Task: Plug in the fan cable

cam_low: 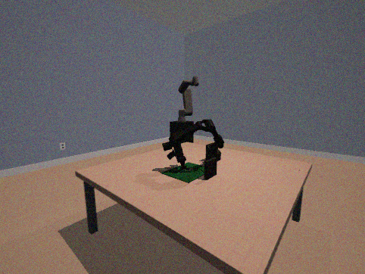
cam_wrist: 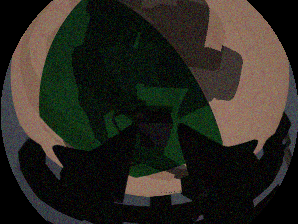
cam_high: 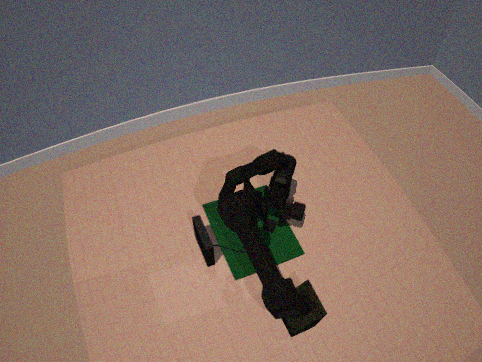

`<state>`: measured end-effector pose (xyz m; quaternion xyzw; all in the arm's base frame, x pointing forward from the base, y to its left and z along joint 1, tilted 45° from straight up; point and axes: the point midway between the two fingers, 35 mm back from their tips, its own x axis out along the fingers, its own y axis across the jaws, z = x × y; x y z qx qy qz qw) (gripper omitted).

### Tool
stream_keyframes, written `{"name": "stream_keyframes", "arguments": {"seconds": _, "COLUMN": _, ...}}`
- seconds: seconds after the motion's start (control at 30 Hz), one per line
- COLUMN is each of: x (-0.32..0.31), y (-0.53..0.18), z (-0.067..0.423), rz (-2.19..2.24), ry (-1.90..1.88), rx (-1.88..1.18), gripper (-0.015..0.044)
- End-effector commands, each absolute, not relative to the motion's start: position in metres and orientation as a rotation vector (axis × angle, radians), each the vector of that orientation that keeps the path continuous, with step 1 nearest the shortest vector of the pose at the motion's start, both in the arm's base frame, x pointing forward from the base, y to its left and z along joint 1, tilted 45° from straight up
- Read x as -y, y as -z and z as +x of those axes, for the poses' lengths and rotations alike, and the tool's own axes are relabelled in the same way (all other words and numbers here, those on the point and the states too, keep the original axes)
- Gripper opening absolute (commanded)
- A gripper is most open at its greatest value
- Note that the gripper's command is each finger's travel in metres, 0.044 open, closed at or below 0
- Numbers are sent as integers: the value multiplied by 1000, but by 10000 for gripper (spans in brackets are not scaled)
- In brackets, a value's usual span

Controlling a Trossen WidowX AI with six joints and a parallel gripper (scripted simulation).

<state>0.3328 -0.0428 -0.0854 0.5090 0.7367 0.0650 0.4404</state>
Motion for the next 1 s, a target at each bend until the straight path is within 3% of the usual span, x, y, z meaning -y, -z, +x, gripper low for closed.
{"name": "stream_keyframes", "arguments": {"seconds": 0.0, "x": 38, "y": 90, "z": 333, "rz": 1268, "ry": -162, "rx": -1831, "gripper": 210}}
{"name": "stream_keyframes", "arguments": {"seconds": 0.1, "x": 36, "y": 91, "z": 333, "rz": 1268, "ry": -162, "rx": -1831, "gripper": 210}}
{"name": "stream_keyframes", "arguments": {"seconds": 0.23, "x": 38, "y": 89, "z": 333, "rz": 1264, "ry": -162, "rx": -1831, "gripper": 105}}
{"name": "stream_keyframes", "arguments": {"seconds": 0.57, "x": 38, "y": 89, "z": 333, "rz": 1264, "ry": -162, "rx": -1831, "gripper": 38}}
{"name": "stream_keyframes", "arguments": {"seconds": 0.63, "x": 40, "y": 88, "z": 333, "rz": 1264, "ry": -162, "rx": -1831, "gripper": 0}}
{"name": "stream_keyframes", "arguments": {"seconds": 0.97, "x": 62, "y": 68, "z": 333, "rz": 1263, "ry": -157, "rx": -1830, "gripper": 0}}
